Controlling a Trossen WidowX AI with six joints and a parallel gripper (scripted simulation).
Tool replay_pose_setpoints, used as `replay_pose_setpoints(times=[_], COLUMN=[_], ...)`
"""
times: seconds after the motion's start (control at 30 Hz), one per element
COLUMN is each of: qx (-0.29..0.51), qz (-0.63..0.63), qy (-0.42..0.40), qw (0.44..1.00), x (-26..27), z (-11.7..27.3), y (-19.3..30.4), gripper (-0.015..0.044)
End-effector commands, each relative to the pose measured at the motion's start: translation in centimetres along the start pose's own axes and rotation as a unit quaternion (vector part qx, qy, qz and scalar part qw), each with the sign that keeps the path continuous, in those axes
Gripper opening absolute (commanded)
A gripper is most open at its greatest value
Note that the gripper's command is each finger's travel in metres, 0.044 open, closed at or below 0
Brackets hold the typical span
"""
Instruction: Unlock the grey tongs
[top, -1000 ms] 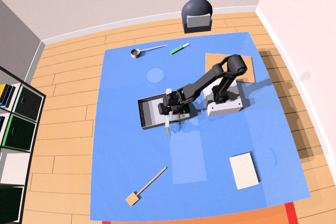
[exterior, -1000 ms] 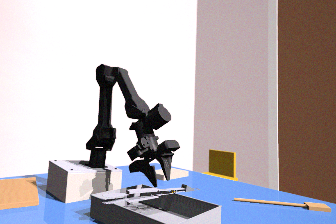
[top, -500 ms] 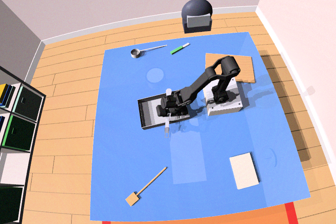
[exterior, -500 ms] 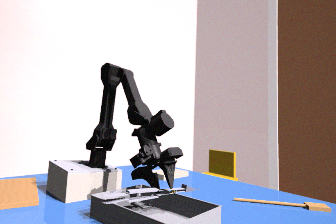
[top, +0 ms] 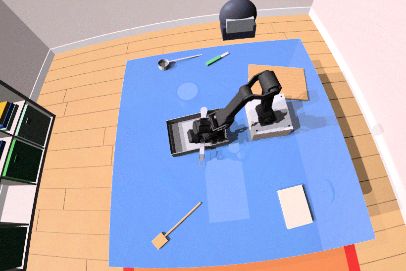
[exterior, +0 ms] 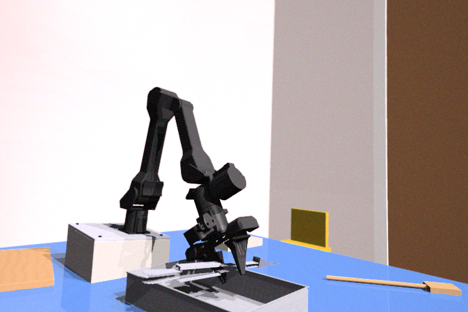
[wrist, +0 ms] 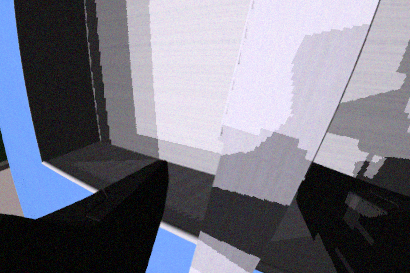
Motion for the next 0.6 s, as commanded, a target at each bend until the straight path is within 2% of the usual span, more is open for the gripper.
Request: replay_pose_setpoints(times=[0.0,0.17,0.33,0.57], qx=[-0.001,-0.001,0.000,0.000], qz=[-0.002,-0.002,0.000,0.000], qy=[0.001,0.001,0.000,0.000], qw=[1.000,1.000,1.000,1.000], x=[-0.10,-0.22,-0.15,-0.15], z=[-0.64,-1.34,-0.96,-0.96], y=[0.01,0.03,0.04,0.04], gripper=[0.0260,0.0260,0.0129,0.0082])
Point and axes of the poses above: the point midway between the two fingers, 35 mm back from their tips, its own z axis back along the fingers, its own x axis across the jaws, y = z × x, the point moved 8 cm from there along z, back along the fingers, and after that the axes turned 13 degrees about z, right-handed, at the moved point
